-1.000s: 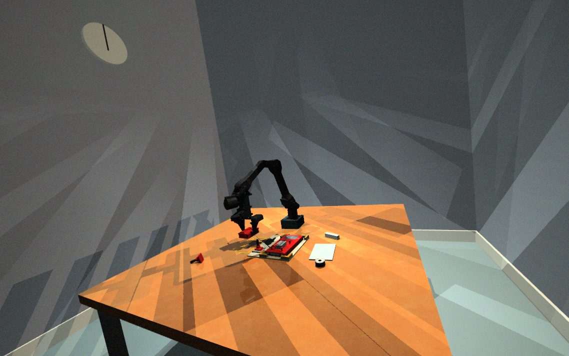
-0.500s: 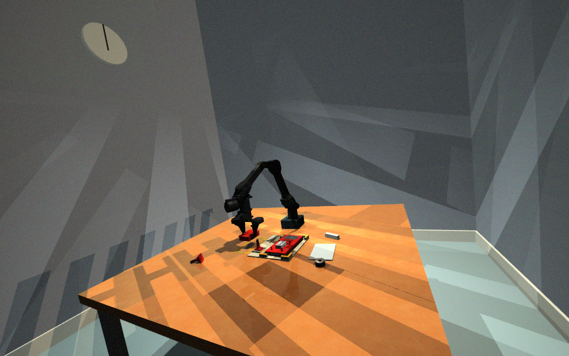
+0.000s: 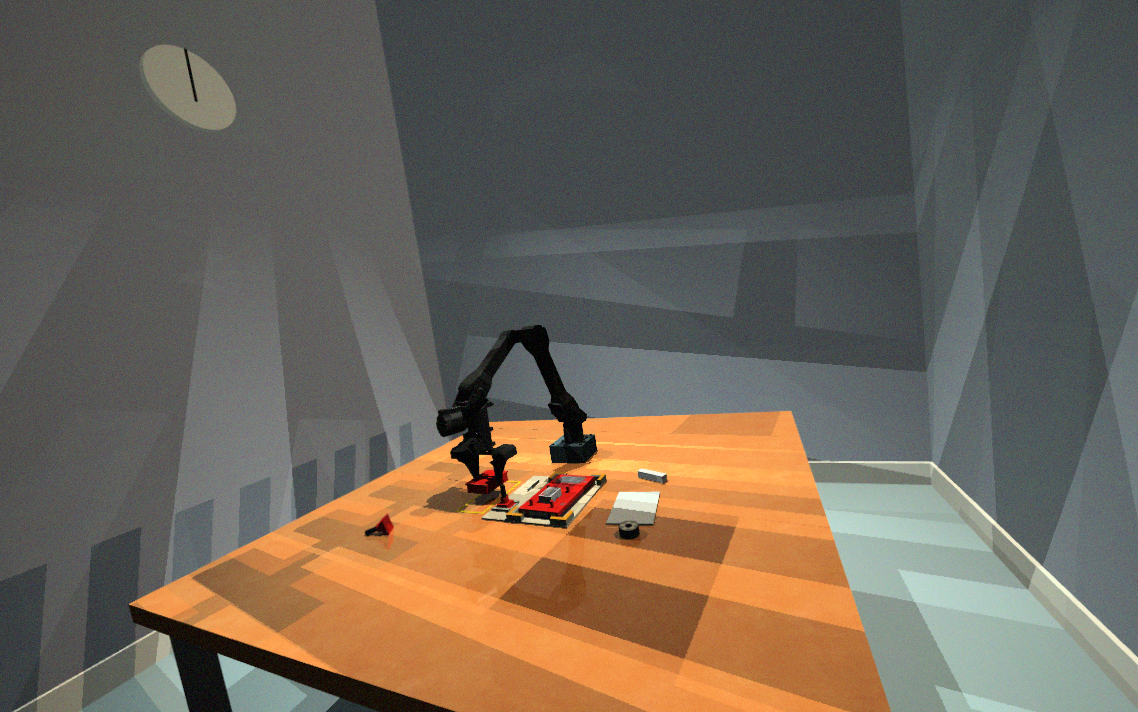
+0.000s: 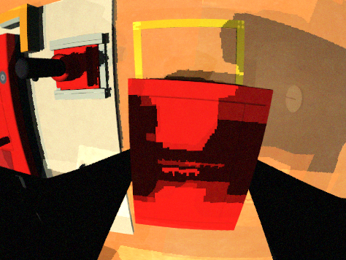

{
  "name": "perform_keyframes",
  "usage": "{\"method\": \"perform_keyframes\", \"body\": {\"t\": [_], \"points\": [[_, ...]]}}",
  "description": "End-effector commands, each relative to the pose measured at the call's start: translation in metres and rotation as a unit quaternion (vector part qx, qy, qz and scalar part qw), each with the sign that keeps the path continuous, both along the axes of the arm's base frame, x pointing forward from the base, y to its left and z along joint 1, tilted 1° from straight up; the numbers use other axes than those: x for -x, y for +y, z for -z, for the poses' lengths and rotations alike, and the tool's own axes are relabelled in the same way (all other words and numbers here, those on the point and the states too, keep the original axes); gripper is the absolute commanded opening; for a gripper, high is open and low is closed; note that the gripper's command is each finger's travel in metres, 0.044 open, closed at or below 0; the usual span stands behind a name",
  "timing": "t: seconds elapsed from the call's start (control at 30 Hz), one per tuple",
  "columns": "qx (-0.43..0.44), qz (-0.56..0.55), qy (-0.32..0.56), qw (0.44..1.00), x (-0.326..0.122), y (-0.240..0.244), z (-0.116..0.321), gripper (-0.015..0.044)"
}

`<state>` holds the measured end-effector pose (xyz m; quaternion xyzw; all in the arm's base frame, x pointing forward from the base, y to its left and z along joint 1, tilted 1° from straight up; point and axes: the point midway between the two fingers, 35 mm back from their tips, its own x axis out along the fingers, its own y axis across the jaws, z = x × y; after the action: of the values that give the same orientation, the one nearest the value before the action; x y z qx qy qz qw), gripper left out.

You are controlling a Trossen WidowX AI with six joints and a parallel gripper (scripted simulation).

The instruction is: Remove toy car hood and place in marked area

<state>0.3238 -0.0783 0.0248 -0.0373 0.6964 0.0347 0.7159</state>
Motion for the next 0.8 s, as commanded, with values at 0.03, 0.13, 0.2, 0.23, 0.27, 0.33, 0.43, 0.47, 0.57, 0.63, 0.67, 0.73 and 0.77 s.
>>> {"method": "perform_keyframes", "body": {"t": [0.03,0.13,0.2,0.23,0.27,0.33,0.43,0.47,0.57,0.63,0.67,0.73,0.77], "points": [[-0.001,-0.001,0.002,1.000,0.001,0.000,0.006,0.0000],[-0.001,-0.001,0.002,1.000,0.001,0.001,0.009,0.0000],[-0.001,-0.001,0.002,1.000,0.001,0.001,0.010,0.0000],[-0.001,-0.001,0.002,1.000,0.001,0.001,0.010,0.0000],[-0.001,-0.001,0.002,1.000,0.001,0.001,0.010,0.0000],[-0.001,-0.001,0.002,1.000,0.001,0.001,0.010,0.0000],[-0.001,-0.001,0.002,1.000,0.001,0.001,0.011,0.0000],[-0.001,-0.001,0.002,1.000,0.001,0.001,0.012,0.0000],[-0.001,-0.001,0.002,1.000,0.001,0.001,0.013,0.0000],[-0.001,-0.001,0.002,1.000,0.001,0.001,0.014,0.0000],[-0.001,-0.001,0.002,1.000,0.001,0.001,0.015,0.0000],[-0.001,-0.001,0.002,1.000,0.001,0.001,0.016,0.0000],[-0.001,-0.001,0.002,1.000,0.001,0.001,0.016,0.0000]]}}
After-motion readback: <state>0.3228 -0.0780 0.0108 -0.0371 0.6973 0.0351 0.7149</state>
